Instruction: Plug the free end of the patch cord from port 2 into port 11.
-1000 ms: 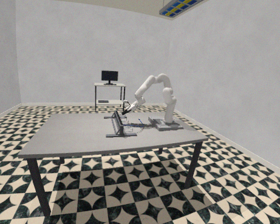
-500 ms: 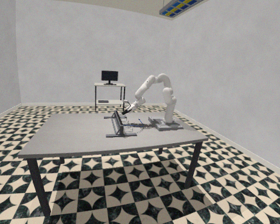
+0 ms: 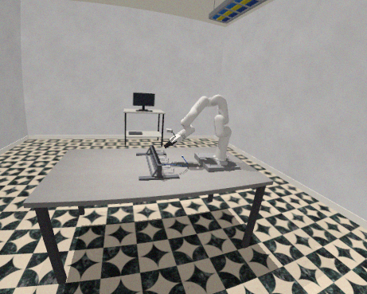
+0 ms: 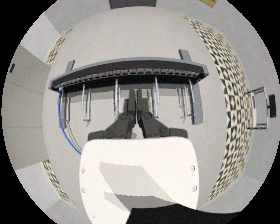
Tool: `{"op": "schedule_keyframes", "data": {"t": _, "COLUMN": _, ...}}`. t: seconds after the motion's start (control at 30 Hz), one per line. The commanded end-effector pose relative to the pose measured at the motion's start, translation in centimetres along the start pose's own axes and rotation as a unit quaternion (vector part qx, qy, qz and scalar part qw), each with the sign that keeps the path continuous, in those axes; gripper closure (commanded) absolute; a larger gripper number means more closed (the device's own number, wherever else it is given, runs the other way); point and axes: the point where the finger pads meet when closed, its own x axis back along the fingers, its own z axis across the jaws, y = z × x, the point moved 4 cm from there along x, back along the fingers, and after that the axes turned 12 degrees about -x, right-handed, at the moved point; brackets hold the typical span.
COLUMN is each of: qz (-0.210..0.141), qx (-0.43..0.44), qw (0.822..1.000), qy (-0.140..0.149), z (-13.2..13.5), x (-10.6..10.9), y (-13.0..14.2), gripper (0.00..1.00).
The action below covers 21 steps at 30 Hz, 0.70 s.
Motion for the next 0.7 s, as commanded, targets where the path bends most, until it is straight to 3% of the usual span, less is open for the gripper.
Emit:
{"op": "schedule_keyframes", "data": {"t": 0.0, "qz": 0.006, "qx": -0.001, "qw": 1.0, "qy": -0.007, "z": 0.0, "x": 3.1, "y": -0.3, "gripper": 1.0}}
{"op": "schedule_keyframes", "data": {"t": 0.67, "qz": 0.006, "qx": -0.001, "qw": 1.0, "qy": -0.007, "z": 0.0, "x": 6.9, "y": -0.2, "gripper": 1.0}}
